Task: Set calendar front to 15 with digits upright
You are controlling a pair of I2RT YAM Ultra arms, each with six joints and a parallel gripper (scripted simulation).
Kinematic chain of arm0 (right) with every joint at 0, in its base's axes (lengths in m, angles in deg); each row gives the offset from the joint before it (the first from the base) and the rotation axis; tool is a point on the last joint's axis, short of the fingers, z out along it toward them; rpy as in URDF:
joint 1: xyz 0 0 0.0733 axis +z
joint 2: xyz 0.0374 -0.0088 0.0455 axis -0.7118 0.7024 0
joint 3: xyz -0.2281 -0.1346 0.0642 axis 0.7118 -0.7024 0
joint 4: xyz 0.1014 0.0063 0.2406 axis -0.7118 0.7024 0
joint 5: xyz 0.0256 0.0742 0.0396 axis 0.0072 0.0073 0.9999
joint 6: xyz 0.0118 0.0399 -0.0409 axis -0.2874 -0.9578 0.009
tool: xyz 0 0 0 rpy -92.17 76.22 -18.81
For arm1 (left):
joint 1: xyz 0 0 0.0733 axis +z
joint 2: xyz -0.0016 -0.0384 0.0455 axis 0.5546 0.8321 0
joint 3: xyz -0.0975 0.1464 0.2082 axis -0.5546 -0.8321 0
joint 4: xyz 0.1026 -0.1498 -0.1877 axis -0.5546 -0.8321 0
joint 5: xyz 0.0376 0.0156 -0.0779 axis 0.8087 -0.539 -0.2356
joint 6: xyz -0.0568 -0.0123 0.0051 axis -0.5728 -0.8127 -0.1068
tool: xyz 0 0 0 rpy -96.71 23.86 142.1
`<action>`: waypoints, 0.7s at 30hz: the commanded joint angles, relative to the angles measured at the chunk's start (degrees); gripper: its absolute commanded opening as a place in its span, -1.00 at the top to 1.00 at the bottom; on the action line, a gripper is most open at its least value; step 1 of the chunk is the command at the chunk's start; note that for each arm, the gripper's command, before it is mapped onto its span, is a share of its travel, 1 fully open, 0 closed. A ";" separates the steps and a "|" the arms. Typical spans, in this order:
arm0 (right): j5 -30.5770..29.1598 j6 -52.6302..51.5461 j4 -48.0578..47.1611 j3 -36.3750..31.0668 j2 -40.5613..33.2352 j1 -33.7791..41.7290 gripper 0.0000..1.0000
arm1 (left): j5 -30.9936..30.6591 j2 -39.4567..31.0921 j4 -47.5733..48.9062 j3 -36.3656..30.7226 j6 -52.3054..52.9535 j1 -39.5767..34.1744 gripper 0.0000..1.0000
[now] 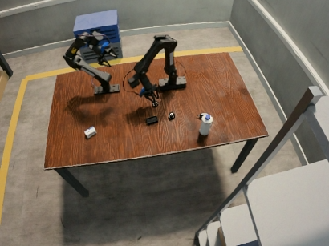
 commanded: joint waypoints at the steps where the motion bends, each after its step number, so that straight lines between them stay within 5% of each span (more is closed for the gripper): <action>1: -0.71 -0.39 1.10 1.53 1.25 0.45 -1.00 | 2.00 -0.55 -0.01 2.46 -5.33 1.41 -0.10; 21: -0.63 -0.11 -22.87 -13.54 1.74 -1.58 -1.00 | -4.71 1.31 2.97 7.59 -37.23 22.51 -0.10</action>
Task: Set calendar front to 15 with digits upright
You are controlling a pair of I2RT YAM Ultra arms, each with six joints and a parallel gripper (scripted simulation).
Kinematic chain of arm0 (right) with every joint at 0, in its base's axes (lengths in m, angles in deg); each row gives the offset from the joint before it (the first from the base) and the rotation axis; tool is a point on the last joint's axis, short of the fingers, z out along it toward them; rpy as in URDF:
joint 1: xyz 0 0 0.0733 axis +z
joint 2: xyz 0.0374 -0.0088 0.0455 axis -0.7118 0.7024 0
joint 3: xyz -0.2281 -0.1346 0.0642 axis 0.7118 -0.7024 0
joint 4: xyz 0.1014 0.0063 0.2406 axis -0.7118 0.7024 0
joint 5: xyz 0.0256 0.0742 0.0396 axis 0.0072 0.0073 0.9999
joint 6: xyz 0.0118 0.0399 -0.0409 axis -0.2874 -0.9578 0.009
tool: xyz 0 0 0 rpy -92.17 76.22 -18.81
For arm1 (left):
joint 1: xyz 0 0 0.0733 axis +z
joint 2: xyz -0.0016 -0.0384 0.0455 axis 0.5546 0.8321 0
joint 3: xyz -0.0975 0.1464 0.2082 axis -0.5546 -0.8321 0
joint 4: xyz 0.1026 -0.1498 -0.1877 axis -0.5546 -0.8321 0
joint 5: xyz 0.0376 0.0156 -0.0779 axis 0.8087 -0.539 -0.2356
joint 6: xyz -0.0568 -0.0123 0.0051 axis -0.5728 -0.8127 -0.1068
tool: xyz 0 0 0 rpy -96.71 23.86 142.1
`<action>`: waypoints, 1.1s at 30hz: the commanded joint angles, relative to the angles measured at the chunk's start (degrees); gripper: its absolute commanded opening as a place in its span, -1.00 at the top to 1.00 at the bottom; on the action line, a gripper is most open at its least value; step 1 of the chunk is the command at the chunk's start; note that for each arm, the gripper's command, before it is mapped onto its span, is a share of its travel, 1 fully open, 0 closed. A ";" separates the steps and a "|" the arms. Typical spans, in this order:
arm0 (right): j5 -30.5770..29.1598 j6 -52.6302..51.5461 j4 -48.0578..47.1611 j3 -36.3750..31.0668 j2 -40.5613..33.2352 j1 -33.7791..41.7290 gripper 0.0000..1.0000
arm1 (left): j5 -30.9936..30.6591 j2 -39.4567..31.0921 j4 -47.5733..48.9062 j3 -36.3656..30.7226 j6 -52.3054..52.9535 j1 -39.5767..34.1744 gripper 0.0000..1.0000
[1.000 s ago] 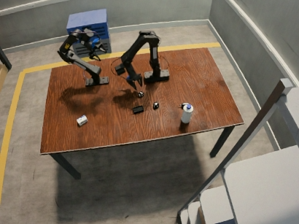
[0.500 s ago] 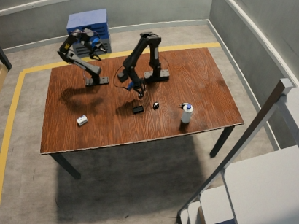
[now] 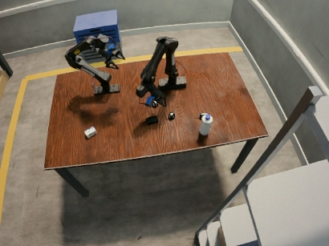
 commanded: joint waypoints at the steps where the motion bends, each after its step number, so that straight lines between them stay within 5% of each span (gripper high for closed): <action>1: -0.47 0.17 -7.88 -4.68 1.32 -1.41 -1.00 | -2.77 0.85 1.42 2.78 -9.15 3.48 -0.10; 33: 3.86 3.36 -48.53 -35.41 2.97 -12.60 -1.00 | -29.99 4.85 4.74 7.56 -55.20 27.84 -0.10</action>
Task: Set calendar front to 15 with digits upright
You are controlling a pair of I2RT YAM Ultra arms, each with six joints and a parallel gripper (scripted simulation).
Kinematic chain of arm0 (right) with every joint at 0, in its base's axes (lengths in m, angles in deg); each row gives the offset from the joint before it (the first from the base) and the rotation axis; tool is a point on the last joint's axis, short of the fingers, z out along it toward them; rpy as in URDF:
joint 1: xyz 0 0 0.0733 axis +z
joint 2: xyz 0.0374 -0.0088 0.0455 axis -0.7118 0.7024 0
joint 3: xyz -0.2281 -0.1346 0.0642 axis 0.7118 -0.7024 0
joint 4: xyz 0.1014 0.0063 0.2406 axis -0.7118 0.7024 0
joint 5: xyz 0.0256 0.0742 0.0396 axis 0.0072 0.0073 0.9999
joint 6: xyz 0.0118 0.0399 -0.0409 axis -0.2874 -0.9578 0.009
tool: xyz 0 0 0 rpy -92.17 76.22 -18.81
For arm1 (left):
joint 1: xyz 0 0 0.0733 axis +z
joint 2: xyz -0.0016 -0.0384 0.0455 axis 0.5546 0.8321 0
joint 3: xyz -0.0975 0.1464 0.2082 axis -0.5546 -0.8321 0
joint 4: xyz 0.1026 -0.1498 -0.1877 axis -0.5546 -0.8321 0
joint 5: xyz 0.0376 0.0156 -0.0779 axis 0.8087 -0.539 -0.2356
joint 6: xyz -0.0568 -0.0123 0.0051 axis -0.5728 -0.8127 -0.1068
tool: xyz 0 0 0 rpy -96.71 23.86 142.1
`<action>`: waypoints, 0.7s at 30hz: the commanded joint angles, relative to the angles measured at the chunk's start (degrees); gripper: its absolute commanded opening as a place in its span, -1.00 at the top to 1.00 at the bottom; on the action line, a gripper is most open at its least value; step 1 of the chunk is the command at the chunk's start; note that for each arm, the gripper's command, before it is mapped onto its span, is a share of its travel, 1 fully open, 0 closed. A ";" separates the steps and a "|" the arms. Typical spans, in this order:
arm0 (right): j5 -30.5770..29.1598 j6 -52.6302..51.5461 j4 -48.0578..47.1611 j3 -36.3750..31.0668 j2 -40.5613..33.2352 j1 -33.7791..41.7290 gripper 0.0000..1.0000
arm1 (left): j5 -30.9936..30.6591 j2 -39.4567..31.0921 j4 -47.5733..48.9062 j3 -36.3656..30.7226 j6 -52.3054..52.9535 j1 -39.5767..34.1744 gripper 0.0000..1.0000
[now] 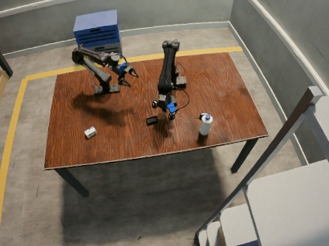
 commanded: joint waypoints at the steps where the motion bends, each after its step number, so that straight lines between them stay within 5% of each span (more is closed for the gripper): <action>1: 1.16 0.69 -5.18 -2.55 1.17 -1.12 -1.00 | -5.09 0.68 1.62 2.45 -6.20 2.71 -0.10; 8: 1.43 0.62 -5.47 -4.83 1.51 -1.94 -1.00 | -9.74 2.08 2.49 1.52 -10.72 8.23 -0.10; 21: 0.97 0.35 -5.62 -4.19 1.12 -1.60 -1.00 | -9.15 3.77 4.16 1.34 -11.05 8.07 -0.10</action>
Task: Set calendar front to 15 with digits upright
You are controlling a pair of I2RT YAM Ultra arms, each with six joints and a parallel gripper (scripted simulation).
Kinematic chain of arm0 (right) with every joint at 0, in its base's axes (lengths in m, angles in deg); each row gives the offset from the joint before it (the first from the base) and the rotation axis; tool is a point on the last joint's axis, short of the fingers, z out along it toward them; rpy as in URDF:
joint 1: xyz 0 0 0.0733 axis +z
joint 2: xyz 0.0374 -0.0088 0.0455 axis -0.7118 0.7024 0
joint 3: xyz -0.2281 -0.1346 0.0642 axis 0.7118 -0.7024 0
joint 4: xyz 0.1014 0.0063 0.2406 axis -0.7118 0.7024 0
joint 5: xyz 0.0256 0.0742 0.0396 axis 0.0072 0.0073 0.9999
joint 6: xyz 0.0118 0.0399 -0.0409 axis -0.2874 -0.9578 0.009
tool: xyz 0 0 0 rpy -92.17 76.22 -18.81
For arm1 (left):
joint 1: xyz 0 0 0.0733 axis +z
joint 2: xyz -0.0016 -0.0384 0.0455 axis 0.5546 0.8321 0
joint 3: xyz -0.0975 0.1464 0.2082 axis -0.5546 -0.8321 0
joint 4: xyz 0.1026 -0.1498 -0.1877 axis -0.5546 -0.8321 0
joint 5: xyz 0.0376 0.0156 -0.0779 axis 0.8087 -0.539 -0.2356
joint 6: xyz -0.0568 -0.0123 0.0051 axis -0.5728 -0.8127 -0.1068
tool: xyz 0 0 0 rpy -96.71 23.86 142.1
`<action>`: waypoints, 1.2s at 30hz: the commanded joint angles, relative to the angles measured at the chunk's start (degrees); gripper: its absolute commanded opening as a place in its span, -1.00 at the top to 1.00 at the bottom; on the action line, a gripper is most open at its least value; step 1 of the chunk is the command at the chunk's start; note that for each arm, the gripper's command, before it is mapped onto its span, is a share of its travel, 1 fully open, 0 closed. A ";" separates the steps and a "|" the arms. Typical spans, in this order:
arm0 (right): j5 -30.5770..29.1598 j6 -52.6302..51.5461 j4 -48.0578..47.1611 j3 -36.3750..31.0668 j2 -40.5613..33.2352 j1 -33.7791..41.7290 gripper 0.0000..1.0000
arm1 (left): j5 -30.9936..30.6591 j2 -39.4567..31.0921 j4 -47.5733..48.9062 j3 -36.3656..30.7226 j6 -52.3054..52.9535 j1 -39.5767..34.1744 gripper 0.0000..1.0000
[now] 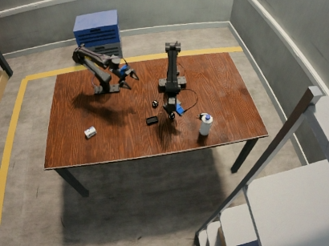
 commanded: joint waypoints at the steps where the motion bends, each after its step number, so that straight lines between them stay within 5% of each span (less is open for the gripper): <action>1: 0.22 0.11 -0.44 0.13 0.45 -0.14 -1.00 | -0.49 1.15 1.98 1.89 -0.77 -0.63 -0.10; 29: 0.22 0.11 -0.44 0.13 0.45 -0.14 -1.00 | -0.46 3.97 7.07 -1.43 -0.70 -0.67 -0.10; 30: 0.22 0.11 -0.44 0.13 0.45 -0.14 -1.00 | -0.46 3.97 7.07 -1.43 -0.70 -0.67 0.07; 36: 0.22 0.11 -0.44 0.13 0.45 -0.14 -1.00 | -0.46 3.71 6.37 -0.79 -0.47 -0.37 0.18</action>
